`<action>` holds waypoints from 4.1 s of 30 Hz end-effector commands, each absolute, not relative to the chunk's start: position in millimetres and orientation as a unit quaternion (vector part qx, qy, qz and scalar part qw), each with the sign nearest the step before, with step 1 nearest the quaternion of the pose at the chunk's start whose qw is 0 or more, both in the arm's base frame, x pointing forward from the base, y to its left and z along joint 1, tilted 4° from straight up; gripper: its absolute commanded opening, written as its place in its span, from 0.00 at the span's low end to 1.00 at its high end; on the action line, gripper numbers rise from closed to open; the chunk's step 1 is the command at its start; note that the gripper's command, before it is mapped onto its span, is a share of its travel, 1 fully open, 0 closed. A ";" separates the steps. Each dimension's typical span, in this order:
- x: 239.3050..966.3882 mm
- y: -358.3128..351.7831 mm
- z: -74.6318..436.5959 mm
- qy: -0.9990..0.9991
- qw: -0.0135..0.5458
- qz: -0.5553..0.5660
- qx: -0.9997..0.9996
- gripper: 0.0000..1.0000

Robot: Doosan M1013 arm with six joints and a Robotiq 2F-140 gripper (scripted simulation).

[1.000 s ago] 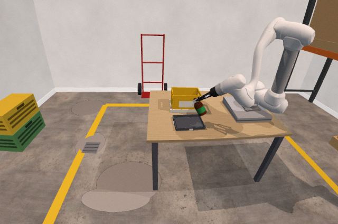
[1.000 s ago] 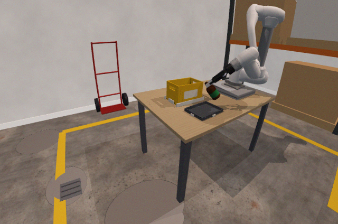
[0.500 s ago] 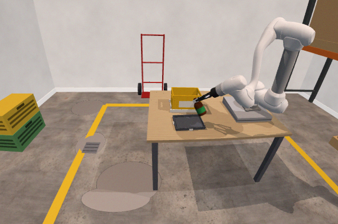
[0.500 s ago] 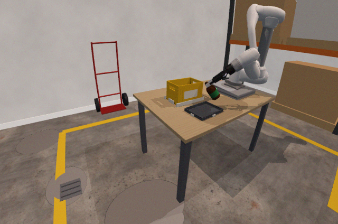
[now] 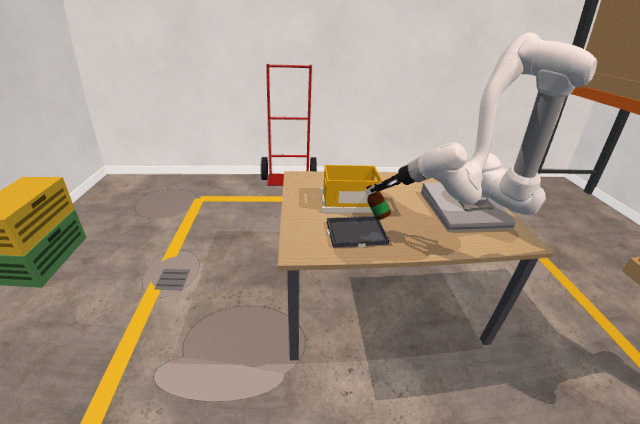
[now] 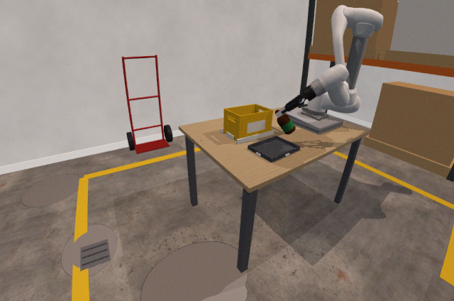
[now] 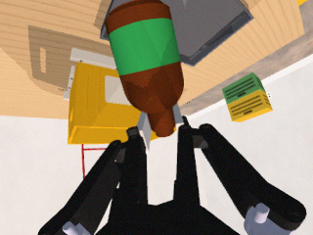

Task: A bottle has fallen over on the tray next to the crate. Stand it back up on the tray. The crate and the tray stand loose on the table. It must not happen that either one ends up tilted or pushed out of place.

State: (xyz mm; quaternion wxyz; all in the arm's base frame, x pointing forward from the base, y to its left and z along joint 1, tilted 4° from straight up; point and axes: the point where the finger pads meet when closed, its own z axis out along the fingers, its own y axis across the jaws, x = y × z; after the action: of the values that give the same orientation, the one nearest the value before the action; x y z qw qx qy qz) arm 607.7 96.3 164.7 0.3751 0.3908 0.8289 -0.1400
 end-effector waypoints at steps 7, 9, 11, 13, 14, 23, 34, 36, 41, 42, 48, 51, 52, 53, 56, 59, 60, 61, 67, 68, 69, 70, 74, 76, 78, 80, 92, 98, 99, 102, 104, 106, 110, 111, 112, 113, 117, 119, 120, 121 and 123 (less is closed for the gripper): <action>605.6 97.0 163.3 0.829 0.376 -0.143 0.388 0.10; 605.6 97.0 163.3 0.829 0.376 -0.143 0.388 0.10; 605.6 97.0 163.3 0.829 0.376 -0.143 0.388 0.10; 605.6 97.0 163.3 0.829 0.376 -0.143 0.388 0.10; 605.6 97.0 163.3 0.829 0.376 -0.143 0.388 0.10; 605.4 96.8 162.9 0.828 0.378 -0.145 0.388 0.10; 604.0 95.9 160.9 0.817 0.399 -0.159 0.385 0.10; 603.9 95.9 160.8 0.816 0.402 -0.160 0.384 0.10; 603.7 96.1 160.4 0.810 0.413 -0.166 0.382 0.10; 603.7 96.3 160.3 0.808 0.416 -0.167 0.381 0.10; 603.8 97.4 160.5 0.800 0.433 -0.173 0.378 0.10; 603.9 98.0 160.7 0.797 0.439 -0.175 0.376 0.10; 604.0 98.1 160.7 0.796 0.441 -0.175 0.376 0.10; 604.0 98.1 160.7 0.796 0.441 -0.175 0.376 0.10; 604.0 98.4 160.8 0.795 0.443 -0.176 0.375 0.10; 604.1 98.7 160.9 0.794 0.446 -0.176 0.375 0.10; 604.1 98.8 161.0 0.793 0.446 -0.176 0.374 0.10; 604.1 98.8 161.0 0.793 0.446 -0.177 0.374 0.10; 604.1 98.8 161.0 0.793 0.447 -0.177 0.374 0.10; 604.1 98.8 161.0 0.793 0.447 -0.177 0.374 0.10; 604.1 98.8 161.0 0.793 0.447 -0.177 0.374 0.10; 604.1 98.8 161.0 0.793 0.447 -0.177 0.374 0.10; 604.1 98.8 161.0 0.793 0.447 -0.177 0.374 0.10; 604.1 98.8 161.0 0.793 0.447 -0.177 0.374 0.10; 604.1 98.8 161.0 0.793 0.447 -0.177 0.374 0.10; 604.1 98.8 161.0 0.793 0.447 -0.177 0.374 0.10; 604.1 98.8 161.0 0.793 0.447 -0.177 0.374 0.10; 604.1 98.8 161.0 0.793 0.447 -0.177 0.374 0.10; 604.1 98.8 161.0 0.793 0.447 -0.177 0.374 0.10; 604.1 98.8 160.9 0.793 0.447 -0.177 0.374 0.10; 604.1 98.8 160.9 0.793 0.447 -0.177 0.374 0.10; 604.1 98.7 160.8 0.792 0.448 -0.177 0.374 0.10; 603.8 98.5 160.4 0.790 0.451 -0.180 0.373 0.10; 603.8 98.4 160.2 0.789 0.453 -0.181 0.373 0.10; 603.7 98.3 160.0 0.788 0.454 -0.182 0.373 0.10; 603.6 98.2 159.9 0.787 0.456 -0.183 0.373 0.10; 603.2 97.8 159.1 0.782 0.464 -0.188 0.371 0.10; 603.1 97.7 158.7 0.779 0.469 -0.191 0.370 0.10; 603.0 97.7 158.6 0.777 0.472 -0.193 0.369 0.10; 603.0 97.7 158.6 0.777 0.472 -0.193 0.369 0.10; 602.9 97.7 158.5 0.776 0.474 -0.194 0.369 0.10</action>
State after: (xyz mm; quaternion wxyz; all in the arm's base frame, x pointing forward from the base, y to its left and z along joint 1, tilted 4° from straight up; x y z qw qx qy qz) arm 604.8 96.9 159.5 0.4663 0.3728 0.7798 -0.1886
